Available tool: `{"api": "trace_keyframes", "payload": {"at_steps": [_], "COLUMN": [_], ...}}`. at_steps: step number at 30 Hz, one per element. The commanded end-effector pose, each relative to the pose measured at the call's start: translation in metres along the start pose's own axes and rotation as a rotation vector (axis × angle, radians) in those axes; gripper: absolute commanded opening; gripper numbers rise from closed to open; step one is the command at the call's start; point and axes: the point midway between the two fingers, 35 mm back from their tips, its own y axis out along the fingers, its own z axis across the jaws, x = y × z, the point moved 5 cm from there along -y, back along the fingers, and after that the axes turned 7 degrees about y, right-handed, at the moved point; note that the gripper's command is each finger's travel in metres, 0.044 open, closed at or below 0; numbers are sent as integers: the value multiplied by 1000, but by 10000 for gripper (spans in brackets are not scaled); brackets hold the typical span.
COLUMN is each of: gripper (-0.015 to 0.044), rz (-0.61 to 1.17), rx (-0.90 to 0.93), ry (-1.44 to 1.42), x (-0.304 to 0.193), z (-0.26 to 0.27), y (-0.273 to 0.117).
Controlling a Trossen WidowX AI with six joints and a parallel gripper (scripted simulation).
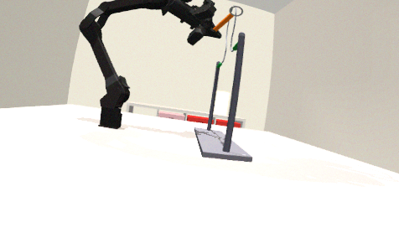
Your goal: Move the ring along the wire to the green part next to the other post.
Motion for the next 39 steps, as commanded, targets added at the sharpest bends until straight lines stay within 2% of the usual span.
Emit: {"api": "trace_keyframes", "payload": {"at_steps": [1, 39], "gripper": [-150, -150], "rz": [-15, -88], "rx": [-10, -188], "ry": [-39, -380], "x": [1, 1], "z": [3, -3], "y": [-2, 0]}}
